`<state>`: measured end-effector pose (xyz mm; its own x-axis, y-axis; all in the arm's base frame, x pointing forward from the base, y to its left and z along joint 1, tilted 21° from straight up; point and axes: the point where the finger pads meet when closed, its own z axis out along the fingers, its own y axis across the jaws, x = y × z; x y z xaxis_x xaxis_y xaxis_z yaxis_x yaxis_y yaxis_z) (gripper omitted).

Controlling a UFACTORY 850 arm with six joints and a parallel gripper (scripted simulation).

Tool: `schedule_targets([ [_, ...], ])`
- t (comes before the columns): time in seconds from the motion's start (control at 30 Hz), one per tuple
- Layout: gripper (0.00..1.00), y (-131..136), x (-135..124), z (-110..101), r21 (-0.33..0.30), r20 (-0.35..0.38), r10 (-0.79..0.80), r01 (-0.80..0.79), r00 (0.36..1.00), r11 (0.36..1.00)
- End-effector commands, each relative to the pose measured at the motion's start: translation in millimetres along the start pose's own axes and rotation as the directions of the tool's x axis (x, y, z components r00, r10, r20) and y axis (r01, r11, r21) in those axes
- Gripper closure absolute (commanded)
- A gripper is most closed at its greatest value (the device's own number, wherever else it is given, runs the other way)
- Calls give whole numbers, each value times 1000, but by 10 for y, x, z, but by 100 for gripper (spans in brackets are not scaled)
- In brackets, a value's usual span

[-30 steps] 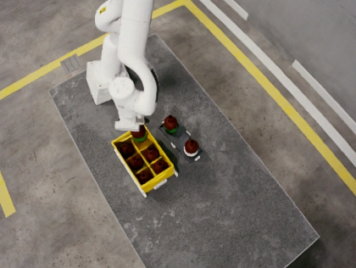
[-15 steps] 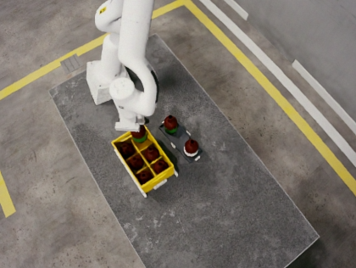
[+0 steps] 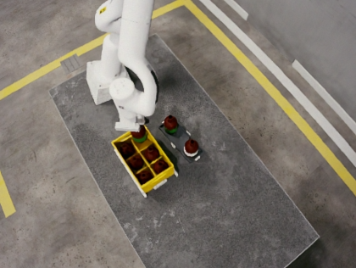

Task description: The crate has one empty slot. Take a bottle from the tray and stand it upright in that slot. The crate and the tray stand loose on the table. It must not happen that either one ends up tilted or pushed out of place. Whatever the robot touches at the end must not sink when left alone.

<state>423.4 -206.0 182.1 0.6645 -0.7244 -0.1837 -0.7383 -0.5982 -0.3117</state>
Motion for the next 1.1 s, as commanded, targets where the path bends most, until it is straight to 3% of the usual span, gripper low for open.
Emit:
schedule_targets([
  [0.0, 100, -3, 7, -2, 0, -2, 0, 0, 1000, 1000],
  [1.07, 100, -3, 8, 264, 0, -2, 0, 0, 1000, 1000],
])
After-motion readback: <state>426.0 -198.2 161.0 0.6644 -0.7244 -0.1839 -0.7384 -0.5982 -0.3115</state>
